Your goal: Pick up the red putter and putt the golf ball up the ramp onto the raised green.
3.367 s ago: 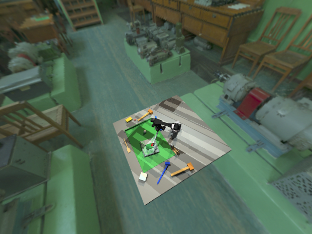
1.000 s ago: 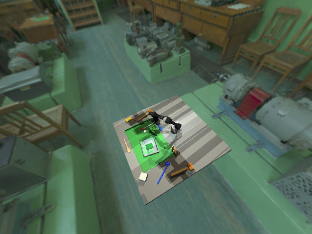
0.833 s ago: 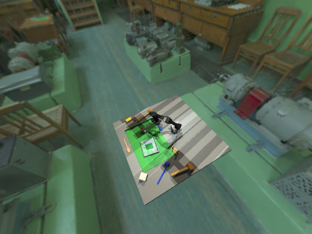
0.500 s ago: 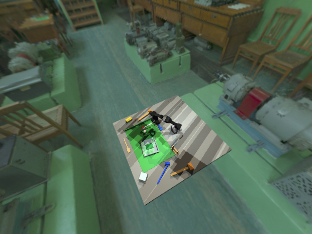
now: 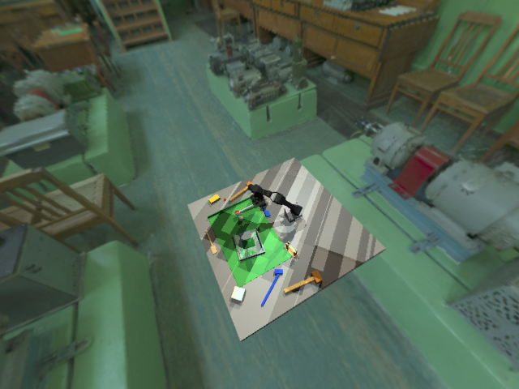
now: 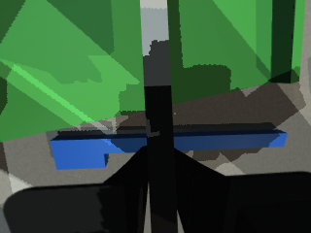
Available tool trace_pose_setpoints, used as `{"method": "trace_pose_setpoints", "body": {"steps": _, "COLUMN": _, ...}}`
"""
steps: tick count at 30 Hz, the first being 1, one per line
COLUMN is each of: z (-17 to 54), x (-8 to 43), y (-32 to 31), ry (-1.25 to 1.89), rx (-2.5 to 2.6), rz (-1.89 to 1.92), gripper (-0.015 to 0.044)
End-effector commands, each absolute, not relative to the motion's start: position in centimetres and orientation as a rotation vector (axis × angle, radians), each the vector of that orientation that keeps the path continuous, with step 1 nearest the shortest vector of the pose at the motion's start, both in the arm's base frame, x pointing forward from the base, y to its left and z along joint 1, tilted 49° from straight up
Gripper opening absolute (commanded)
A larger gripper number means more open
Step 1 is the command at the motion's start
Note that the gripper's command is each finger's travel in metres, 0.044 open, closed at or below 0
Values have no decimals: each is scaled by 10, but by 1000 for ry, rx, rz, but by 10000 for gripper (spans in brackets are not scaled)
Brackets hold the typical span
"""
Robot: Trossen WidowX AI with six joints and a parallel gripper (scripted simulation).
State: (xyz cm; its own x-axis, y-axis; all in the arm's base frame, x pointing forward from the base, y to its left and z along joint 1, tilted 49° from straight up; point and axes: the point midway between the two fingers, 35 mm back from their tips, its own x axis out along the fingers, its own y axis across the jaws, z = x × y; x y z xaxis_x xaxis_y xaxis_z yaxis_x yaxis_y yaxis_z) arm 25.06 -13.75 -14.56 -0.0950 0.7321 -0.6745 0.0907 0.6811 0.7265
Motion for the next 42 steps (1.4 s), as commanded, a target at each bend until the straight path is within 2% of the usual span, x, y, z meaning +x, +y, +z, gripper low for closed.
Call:
{"method": "trace_pose_setpoints", "body": {"steps": 1, "z": -105, "x": 263, "y": -103, "ry": 1592, "rx": 678, "rz": 623, "gripper": 0}}
{"method": "trace_pose_setpoints", "body": {"steps": 7, "z": -59, "x": 261, "y": -54, "ry": 1590, "rx": 682, "rz": 633, "gripper": 0}}
{"method": "trace_pose_setpoints", "body": {"steps": 15, "z": -54, "x": 262, "y": -60, "ry": 1590, "rx": 682, "rz": 632, "gripper": 0}}
{"method": "trace_pose_setpoints", "body": {"steps": 25, "z": -19, "x": 266, "y": -97, "ry": 1591, "rx": 681, "rz": 631, "gripper": 0}}
{"method": "trace_pose_setpoints", "body": {"steps": 42, "z": -26, "x": 265, "y": -92, "ry": 1597, "rx": 690, "rz": 629, "gripper": 0}}
